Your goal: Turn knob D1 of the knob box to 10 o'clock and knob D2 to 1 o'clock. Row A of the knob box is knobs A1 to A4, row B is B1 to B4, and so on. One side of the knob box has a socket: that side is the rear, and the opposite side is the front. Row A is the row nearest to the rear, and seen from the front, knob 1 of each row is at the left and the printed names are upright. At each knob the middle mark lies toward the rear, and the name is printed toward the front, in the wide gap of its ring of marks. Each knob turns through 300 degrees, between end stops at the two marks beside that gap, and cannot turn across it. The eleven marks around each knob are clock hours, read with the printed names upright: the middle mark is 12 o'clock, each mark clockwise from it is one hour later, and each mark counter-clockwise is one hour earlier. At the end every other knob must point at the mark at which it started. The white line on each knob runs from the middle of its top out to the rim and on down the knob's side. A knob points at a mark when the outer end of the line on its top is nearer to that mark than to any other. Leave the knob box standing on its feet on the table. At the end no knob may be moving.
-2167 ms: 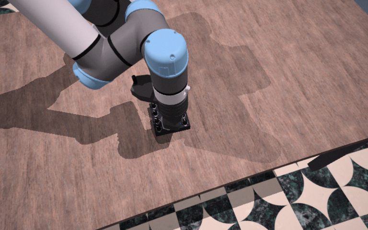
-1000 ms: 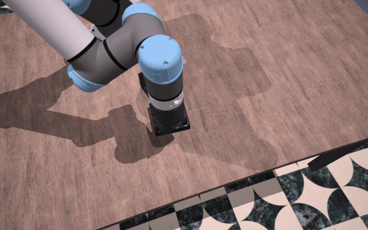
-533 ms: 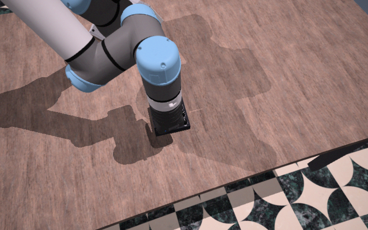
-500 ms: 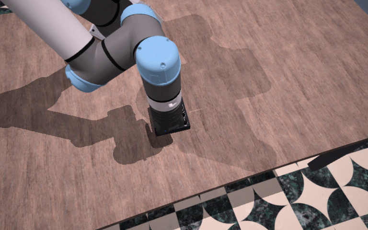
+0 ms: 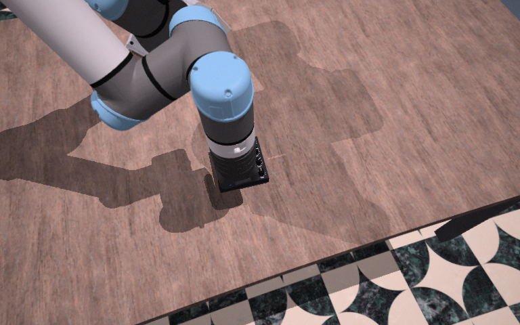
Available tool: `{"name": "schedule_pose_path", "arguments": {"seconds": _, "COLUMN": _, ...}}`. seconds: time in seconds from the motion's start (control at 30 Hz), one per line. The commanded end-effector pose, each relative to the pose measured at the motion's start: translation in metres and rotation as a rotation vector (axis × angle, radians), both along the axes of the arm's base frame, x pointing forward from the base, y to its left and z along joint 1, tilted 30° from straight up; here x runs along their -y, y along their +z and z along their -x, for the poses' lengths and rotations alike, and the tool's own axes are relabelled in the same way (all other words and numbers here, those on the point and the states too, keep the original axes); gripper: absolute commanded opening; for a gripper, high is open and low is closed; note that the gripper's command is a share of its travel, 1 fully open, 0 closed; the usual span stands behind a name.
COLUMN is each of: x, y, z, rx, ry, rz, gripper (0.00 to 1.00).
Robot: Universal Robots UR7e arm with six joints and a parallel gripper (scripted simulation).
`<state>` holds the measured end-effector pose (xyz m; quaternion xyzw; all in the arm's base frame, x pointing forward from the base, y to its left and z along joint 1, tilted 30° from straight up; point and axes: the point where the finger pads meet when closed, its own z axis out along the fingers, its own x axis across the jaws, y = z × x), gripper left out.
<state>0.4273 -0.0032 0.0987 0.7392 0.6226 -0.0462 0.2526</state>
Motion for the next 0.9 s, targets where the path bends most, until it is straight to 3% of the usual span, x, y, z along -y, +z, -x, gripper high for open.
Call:
{"name": "schedule_pose_path", "arguments": {"seconds": 0.0, "x": -0.0001, "y": 0.0004, "z": -0.0003, "rx": 0.007, "ry": -0.012, "rz": -0.003, "gripper": 0.3}}
{"name": "schedule_pose_path", "arguments": {"seconds": 0.77, "x": -0.0001, "y": 0.0004, "z": -0.0003, "rx": 0.011, "ry": -0.019, "rz": -0.005, "gripper": 0.3}}
{"name": "schedule_pose_path", "arguments": {"seconds": 0.8, "x": -0.0001, "y": 0.0004, "z": -0.0003, "rx": 0.011, "ry": -0.019, "rz": -0.005, "gripper": 0.46}}
{"name": "schedule_pose_path", "arguments": {"seconds": 0.87, "x": -0.0001, "y": 0.0004, "z": -0.0003, "rx": 0.011, "ry": -0.019, "rz": -0.005, "gripper": 0.46}}
